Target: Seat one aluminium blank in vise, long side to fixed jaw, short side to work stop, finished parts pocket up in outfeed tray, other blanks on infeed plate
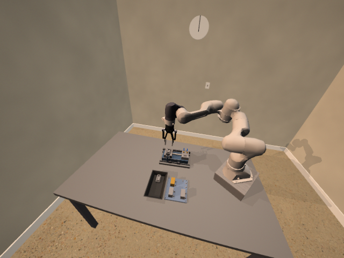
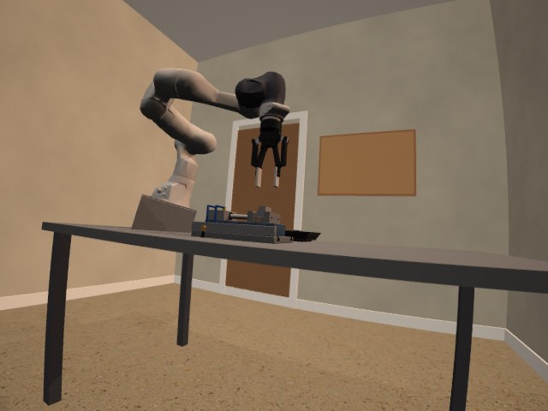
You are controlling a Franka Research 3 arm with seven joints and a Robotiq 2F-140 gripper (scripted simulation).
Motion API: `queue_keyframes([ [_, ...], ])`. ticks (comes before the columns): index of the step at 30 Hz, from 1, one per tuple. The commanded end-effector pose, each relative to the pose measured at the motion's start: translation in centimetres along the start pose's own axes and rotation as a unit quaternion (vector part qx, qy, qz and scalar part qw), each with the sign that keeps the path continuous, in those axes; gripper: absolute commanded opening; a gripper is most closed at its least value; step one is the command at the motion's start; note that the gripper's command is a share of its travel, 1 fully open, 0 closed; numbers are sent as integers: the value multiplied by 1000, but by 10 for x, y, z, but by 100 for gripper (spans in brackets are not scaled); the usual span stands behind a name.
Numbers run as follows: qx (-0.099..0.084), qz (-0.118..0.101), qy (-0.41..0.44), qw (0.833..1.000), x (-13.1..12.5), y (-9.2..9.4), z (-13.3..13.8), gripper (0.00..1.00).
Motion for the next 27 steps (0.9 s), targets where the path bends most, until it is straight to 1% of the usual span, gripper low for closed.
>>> queue_keyframes([
  [1, -1, 0, 12, 1000, 0, -1, 0, 40],
  [27, -1, 0, 12, 1000, 0, -3, 0, 40],
])
Point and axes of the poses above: the point where the finger pads meet when closed, its own y axis back along the fingers, its own z axis across the jaws, x = y × z, the point moved 9 cm from there along y, back along the fingers, and after that the axes turned 13 degrees about y, right-handed, at the moved point
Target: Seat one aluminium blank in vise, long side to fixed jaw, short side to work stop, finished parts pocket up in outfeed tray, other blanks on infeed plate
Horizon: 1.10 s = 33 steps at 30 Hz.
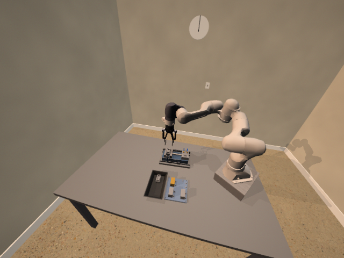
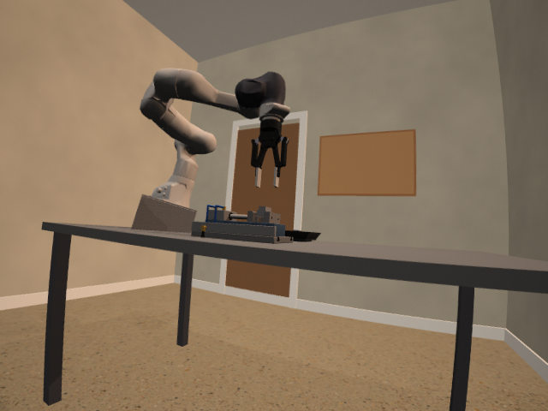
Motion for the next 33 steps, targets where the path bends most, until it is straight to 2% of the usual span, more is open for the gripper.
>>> queue_keyframes([
  [1, 0, 0, 4, 1000, 0, -3, -1, 40],
  [13, 0, 0, 4, 1000, 0, -16, -1, 40],
  [33, 0, 0, 4, 1000, 0, -49, -1, 40],
])
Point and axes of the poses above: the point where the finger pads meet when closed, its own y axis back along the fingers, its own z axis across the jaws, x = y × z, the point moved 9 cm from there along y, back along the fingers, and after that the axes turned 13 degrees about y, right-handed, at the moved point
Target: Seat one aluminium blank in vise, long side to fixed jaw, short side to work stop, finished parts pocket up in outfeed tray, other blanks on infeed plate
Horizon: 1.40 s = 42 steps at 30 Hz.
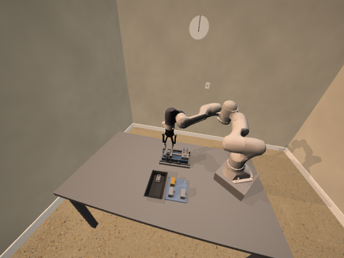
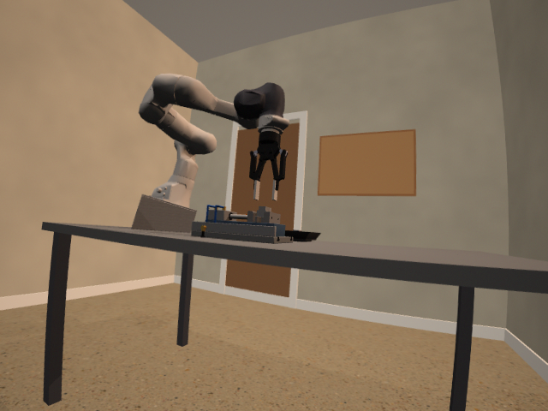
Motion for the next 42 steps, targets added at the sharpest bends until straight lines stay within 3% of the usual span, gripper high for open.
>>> queue_keyframes([
  [1, 3, 1, -1, 1000, -1, -6, -2, 40],
  [12, 3, 1, -1, 1000, -1, -16, -2, 40],
  [42, 3, 1, -1, 1000, -1, -17, -2, 40],
])
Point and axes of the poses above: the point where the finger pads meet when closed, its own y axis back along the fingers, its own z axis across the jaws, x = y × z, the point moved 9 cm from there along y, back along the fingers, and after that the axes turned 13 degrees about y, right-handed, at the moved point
